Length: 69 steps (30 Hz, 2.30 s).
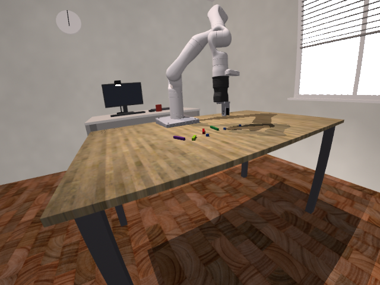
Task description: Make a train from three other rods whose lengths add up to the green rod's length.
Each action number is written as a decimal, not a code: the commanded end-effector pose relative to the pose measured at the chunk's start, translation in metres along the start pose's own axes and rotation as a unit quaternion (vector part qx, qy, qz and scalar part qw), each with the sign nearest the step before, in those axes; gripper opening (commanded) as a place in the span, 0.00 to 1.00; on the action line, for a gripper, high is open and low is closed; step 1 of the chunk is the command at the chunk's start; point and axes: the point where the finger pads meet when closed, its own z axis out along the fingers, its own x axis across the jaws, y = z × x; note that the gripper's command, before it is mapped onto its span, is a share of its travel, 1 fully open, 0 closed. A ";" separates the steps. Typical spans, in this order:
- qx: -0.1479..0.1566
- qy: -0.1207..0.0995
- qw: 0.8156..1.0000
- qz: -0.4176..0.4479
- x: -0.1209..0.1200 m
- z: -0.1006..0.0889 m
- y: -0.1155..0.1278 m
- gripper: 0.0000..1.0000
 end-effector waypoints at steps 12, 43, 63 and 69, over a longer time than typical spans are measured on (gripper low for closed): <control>-0.001 -0.002 1.000 0.000 0.000 0.010 -0.001 0.54; -0.001 -0.002 1.000 0.000 0.000 0.049 -0.002 0.54; -0.001 -0.002 1.000 0.000 -0.001 0.052 -0.002 0.54; -0.001 -0.002 1.000 0.000 -0.001 0.052 -0.002 0.54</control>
